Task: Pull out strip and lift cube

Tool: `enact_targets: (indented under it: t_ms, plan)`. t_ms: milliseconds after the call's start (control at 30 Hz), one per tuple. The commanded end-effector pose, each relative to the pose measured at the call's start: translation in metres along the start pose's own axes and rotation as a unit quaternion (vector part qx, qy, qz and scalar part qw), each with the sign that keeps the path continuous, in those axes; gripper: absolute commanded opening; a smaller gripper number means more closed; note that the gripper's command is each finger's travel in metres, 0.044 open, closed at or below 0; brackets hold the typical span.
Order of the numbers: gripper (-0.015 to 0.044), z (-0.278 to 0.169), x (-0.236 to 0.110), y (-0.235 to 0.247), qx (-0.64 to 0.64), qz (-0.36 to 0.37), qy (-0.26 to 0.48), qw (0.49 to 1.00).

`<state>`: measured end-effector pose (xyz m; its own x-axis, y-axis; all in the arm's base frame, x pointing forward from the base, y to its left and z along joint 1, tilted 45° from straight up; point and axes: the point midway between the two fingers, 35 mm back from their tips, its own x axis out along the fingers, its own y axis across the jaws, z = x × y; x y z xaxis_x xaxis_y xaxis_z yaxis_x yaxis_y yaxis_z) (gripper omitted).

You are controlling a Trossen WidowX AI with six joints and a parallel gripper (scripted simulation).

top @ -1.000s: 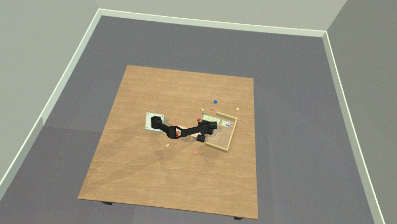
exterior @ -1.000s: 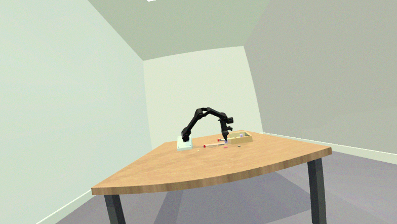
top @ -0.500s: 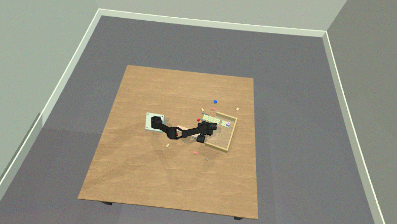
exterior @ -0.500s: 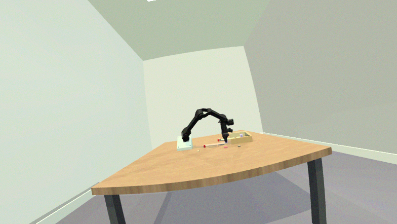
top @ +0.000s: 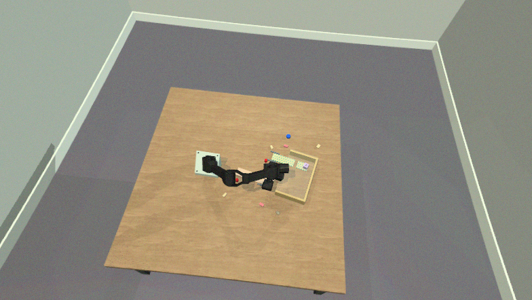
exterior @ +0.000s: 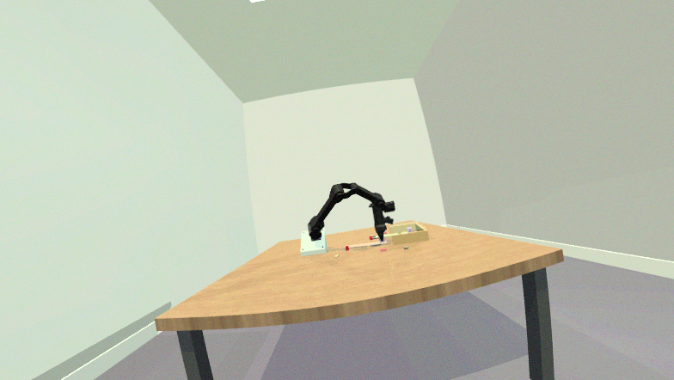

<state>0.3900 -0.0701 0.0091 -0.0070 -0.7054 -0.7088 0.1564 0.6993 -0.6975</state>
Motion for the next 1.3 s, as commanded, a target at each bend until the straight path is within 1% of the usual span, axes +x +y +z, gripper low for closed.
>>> enact_targets:
  t_ms: [0,267,400,733,867,1067,1267]
  plan:
    - [0.0000,-0.014,-0.014,0.002,-0.001,0.002,-0.003,1.000]
    - [0.0000,-0.049,-0.036,0.001,-0.004,0.000,-0.003,1.000]
    - [0.0000,-0.053,-0.037,0.001,-0.004,0.000,-0.003,1.000]
    - [0.0000,-0.089,-0.036,0.001,-0.005,0.000,-0.002,1.000]
    - [0.0000,-0.091,-0.040,0.001,-0.005,0.000,-0.002,1.000]
    - [0.0000,-0.091,-0.071,0.001,-0.005,0.001,-0.002,1.000]
    - [0.0000,-0.091,-0.072,0.001,-0.005,0.001,-0.002,1.000]
